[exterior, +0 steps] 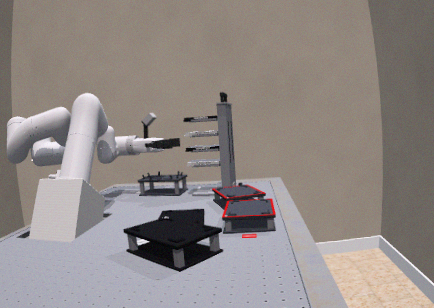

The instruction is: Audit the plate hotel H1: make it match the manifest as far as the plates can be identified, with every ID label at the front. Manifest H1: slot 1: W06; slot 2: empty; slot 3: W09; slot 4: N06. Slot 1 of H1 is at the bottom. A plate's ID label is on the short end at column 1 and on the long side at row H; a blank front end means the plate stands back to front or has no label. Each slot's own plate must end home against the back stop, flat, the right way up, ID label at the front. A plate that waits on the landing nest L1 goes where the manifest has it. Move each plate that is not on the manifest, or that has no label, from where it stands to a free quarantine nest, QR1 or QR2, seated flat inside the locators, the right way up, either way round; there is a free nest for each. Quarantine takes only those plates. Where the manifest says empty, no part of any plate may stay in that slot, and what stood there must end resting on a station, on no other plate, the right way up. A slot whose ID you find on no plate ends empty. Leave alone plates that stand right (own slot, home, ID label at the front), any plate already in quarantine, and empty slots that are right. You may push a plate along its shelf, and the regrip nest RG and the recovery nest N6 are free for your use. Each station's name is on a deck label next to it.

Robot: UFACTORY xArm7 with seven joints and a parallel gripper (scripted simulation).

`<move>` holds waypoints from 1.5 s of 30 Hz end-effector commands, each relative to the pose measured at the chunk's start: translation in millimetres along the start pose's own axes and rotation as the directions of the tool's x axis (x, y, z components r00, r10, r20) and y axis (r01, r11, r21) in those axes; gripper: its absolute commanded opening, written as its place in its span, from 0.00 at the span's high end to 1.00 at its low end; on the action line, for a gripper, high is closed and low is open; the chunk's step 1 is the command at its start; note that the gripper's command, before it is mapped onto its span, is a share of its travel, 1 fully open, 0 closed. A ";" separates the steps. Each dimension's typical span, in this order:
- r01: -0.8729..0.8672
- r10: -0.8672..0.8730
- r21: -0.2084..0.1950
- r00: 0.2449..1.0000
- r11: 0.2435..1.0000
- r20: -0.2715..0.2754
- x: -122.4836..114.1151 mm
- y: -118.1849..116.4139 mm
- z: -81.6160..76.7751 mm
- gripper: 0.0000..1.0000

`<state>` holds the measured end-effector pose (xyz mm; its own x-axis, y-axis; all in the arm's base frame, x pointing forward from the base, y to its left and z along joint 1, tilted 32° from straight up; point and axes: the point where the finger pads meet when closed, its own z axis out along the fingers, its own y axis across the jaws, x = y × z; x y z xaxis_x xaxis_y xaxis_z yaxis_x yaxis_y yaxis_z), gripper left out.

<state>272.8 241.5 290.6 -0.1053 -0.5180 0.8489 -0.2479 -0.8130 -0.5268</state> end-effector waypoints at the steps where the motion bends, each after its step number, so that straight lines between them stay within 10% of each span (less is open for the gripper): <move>1: -0.002 0.002 0.000 1.000 1.000 0.000 -9.1 0.0 -0.1 0.00; 45: -0.002 0.002 0.000 1.000 1.000 0.000 -46.1 -0.1 29.9 0.00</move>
<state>306.4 258.4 249.4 -0.1051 -0.5178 0.8490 -0.2470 -0.8134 -0.5266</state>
